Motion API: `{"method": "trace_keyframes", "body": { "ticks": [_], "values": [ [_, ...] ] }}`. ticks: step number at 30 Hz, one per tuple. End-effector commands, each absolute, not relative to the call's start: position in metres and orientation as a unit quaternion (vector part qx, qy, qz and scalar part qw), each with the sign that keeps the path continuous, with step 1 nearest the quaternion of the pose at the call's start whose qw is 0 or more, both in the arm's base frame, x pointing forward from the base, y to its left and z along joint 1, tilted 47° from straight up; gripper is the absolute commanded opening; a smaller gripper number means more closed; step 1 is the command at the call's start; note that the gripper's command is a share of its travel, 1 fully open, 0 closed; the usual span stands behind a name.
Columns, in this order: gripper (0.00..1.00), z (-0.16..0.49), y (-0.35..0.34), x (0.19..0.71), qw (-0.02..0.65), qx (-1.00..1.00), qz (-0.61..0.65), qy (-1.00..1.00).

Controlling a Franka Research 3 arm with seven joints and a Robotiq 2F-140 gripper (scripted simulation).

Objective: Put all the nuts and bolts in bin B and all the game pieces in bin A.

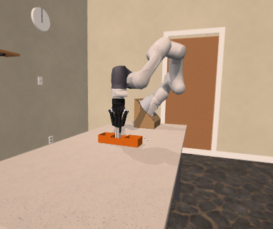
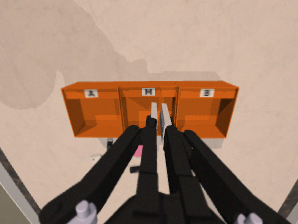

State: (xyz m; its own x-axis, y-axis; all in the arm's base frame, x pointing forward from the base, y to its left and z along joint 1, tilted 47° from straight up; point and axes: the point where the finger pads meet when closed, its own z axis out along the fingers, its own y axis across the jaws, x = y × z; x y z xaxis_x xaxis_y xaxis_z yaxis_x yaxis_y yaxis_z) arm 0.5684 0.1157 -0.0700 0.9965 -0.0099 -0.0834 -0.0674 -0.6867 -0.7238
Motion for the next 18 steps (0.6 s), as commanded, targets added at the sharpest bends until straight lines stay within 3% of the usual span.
{"method": "trace_keyframes", "body": {
  "ticks": [1, 18],
  "values": [
    [0.05, -0.066, 0.113, 0.567, 0.396, -0.917, 0.039, 0.021],
    [0.05, -0.042, 0.087, 0.569, 0.396, -0.917, 0.039, 0.021]
  ]
}}
